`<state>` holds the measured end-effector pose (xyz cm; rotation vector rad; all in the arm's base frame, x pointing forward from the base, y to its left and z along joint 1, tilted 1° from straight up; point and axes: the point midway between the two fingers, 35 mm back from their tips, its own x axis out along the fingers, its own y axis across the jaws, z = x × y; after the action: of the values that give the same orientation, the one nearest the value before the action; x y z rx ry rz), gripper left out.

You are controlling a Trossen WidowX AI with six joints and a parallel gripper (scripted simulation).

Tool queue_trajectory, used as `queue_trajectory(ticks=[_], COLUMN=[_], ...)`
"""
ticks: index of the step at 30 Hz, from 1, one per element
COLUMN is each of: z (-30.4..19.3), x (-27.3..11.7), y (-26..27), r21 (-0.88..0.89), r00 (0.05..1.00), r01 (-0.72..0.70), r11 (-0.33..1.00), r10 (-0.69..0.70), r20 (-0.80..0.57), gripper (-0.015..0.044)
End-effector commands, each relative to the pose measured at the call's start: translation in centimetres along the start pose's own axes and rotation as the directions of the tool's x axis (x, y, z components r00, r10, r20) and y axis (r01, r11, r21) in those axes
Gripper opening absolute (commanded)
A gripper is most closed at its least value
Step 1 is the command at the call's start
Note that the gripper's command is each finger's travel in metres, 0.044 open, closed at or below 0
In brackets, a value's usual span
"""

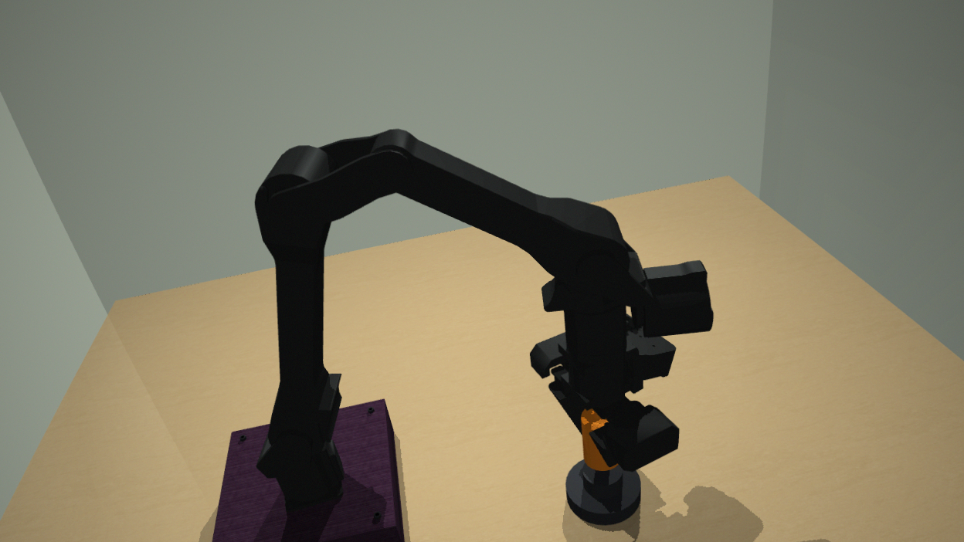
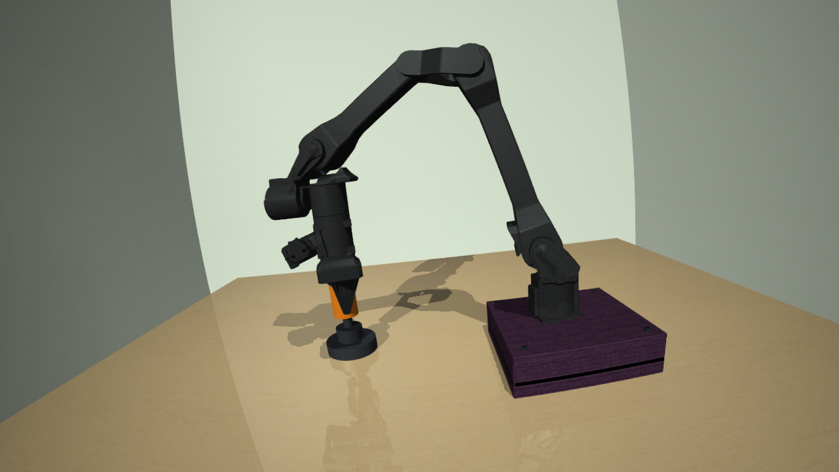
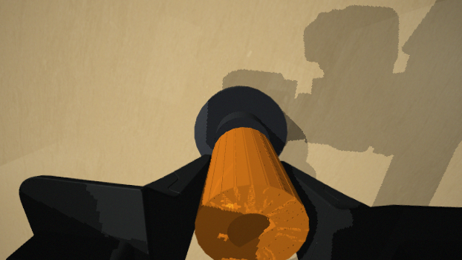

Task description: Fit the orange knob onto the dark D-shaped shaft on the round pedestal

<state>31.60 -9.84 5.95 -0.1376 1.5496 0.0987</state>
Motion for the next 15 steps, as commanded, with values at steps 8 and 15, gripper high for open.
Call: queue_trajectory(ticks=[8, 15], z=[0.07, 0.06], x=[0.31, 0.01], y=[-0.09, -0.03], r21=[-0.063, -0.063], r00=[1.000, 1.000], r01=[0.001, 0.001], r11=[0.998, 0.998], r10=[-0.001, -0.001], r20=[0.001, 0.001], gripper=[0.0000, 0.0000])
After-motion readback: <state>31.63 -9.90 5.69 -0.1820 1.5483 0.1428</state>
